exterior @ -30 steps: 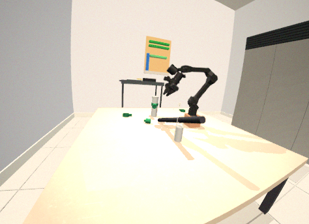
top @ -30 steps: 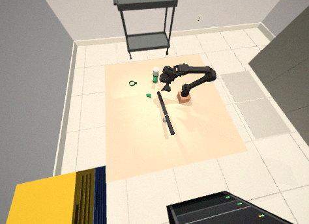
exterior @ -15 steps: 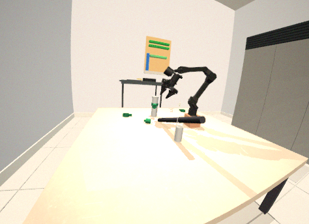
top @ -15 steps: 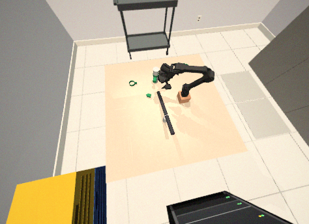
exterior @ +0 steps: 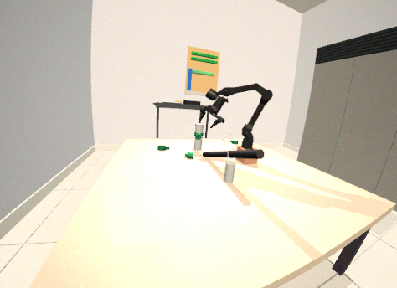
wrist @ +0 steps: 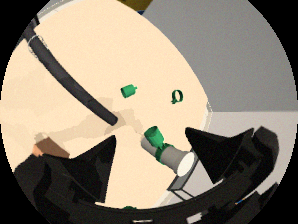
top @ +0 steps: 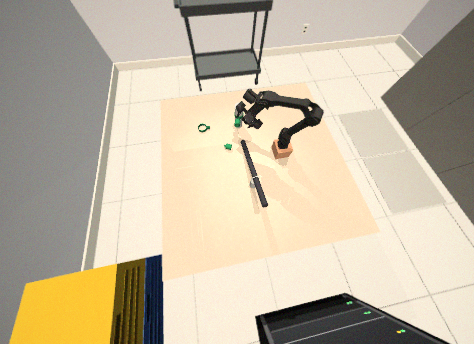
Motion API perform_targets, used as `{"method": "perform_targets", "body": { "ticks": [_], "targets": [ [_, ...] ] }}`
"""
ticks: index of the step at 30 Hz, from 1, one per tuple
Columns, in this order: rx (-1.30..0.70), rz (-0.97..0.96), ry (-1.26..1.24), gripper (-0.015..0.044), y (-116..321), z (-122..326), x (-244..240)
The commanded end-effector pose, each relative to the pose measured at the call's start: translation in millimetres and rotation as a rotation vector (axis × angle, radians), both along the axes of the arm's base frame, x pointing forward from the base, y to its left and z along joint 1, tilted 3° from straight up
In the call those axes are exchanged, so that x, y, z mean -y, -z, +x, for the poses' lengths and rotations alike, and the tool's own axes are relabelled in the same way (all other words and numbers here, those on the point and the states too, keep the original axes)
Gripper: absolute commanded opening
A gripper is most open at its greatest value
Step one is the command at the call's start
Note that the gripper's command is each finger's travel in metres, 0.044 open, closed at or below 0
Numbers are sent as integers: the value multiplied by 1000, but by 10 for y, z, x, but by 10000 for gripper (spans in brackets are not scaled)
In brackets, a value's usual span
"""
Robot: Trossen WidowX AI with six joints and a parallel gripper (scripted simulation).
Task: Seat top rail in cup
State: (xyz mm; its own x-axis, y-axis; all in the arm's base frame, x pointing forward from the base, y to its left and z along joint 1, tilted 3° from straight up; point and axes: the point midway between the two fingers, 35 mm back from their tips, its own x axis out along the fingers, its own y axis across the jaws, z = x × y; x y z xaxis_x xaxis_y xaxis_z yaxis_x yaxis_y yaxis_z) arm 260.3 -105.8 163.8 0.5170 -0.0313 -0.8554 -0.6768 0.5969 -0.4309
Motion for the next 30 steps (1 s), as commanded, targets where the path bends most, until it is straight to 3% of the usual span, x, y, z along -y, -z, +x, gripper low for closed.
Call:
{"method": "perform_targets", "body": {
  "ticks": [1, 16, 24, 30],
  "targets": [
    [-4, -263, -377, 440, 90, 61, 582],
    [-4, -263, -377, 440, 110, 63, 582],
    [-4, -263, -377, 440, 685, 89, 559],
    [-4, -263, -377, 440, 710, 93, 558]
  ]
}}
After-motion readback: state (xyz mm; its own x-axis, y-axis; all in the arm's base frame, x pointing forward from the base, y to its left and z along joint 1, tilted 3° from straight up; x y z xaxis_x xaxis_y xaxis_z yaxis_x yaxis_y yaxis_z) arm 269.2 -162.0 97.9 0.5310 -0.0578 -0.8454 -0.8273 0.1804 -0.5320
